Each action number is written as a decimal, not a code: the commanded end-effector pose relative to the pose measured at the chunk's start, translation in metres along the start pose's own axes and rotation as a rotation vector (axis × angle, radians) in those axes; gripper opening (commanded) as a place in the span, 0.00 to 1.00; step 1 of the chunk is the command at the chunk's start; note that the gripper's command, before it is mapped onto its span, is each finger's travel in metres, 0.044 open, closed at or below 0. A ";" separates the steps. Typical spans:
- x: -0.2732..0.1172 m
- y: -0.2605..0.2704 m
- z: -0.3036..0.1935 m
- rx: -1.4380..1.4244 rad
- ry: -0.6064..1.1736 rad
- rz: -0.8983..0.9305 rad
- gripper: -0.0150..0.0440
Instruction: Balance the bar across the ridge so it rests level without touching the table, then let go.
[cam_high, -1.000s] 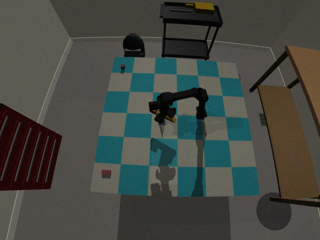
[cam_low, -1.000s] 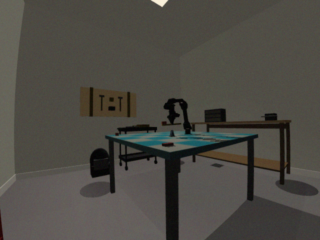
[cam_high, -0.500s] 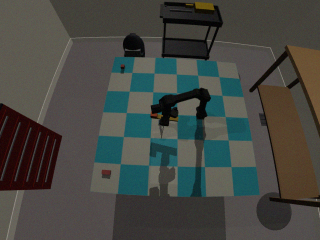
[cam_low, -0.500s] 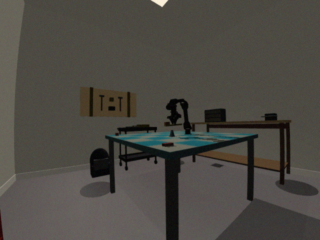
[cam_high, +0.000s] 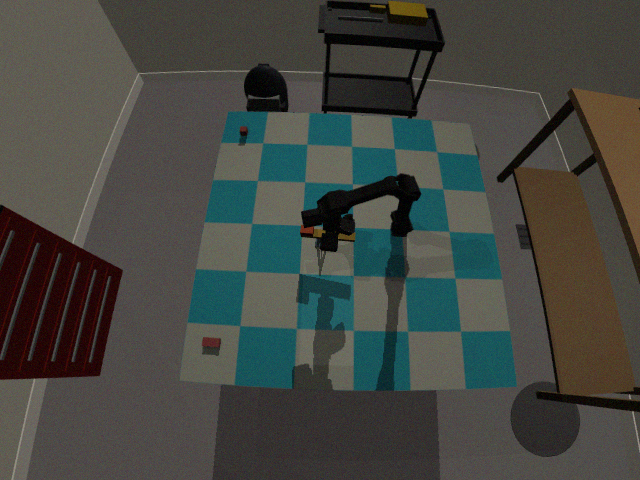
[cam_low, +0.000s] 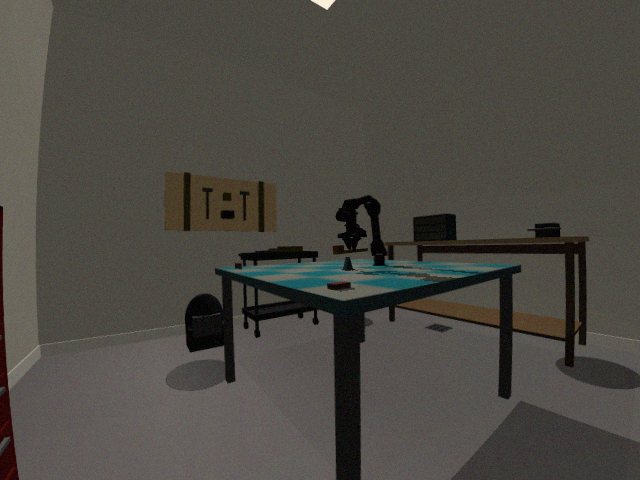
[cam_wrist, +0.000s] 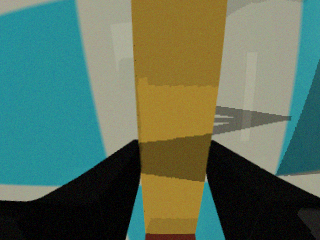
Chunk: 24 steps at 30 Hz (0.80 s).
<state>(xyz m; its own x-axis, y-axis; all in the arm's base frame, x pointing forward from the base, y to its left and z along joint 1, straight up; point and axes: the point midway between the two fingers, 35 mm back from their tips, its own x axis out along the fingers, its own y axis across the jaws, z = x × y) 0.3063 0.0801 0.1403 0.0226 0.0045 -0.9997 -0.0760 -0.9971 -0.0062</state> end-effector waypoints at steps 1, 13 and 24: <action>0.006 0.002 0.001 -0.009 0.002 -0.002 0.25; 0.015 0.004 0.002 -0.019 0.001 -0.002 0.25; 0.015 0.004 0.002 -0.019 0.001 -0.002 0.25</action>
<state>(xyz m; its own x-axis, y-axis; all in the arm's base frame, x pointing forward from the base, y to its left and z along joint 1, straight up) 0.3044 0.0760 0.1253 0.0214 0.0041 -0.9998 -0.0597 -0.9982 -0.0054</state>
